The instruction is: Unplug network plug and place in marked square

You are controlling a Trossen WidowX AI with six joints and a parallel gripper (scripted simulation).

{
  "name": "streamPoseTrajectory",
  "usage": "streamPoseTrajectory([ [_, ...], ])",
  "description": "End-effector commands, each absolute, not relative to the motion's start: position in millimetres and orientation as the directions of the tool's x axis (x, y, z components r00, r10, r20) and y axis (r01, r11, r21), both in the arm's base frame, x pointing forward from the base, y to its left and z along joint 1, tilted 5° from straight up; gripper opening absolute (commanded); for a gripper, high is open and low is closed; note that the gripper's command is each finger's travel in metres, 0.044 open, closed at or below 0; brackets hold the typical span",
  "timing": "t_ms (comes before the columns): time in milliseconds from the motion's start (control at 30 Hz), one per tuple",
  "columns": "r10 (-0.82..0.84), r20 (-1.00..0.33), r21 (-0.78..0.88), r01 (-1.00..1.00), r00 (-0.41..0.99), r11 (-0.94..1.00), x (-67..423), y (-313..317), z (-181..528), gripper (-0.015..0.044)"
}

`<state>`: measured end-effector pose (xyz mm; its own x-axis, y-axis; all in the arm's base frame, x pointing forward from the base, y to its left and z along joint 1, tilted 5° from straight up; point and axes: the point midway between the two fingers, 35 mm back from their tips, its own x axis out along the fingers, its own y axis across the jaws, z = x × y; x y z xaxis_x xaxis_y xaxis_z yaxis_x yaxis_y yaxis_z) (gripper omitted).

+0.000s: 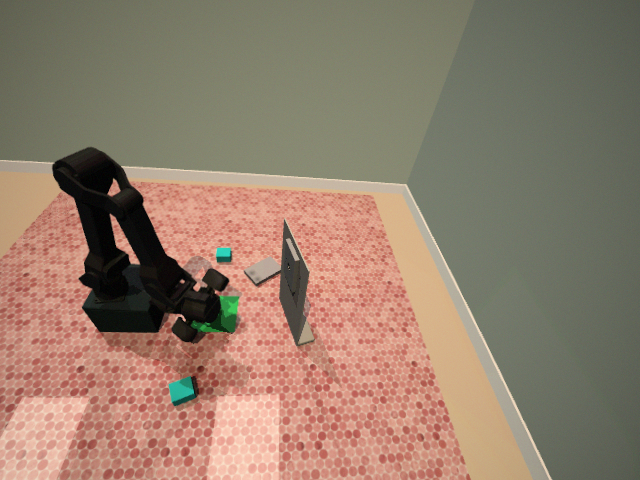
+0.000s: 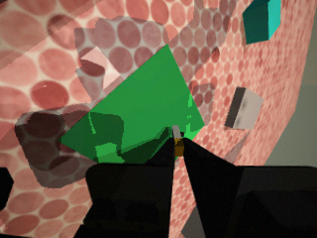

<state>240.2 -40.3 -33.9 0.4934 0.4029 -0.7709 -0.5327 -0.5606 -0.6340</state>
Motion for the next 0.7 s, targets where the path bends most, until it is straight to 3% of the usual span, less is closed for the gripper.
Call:
streamPoseTrajectory([
  [0,0.406,-0.774,-0.632,-0.541,0.487,-0.555,237.1,-38.2,-39.7,0.0],
  [667,0.407,-0.772,-0.633,-0.536,0.489,-0.558,239.4,-38.7,-41.9,0.0],
])
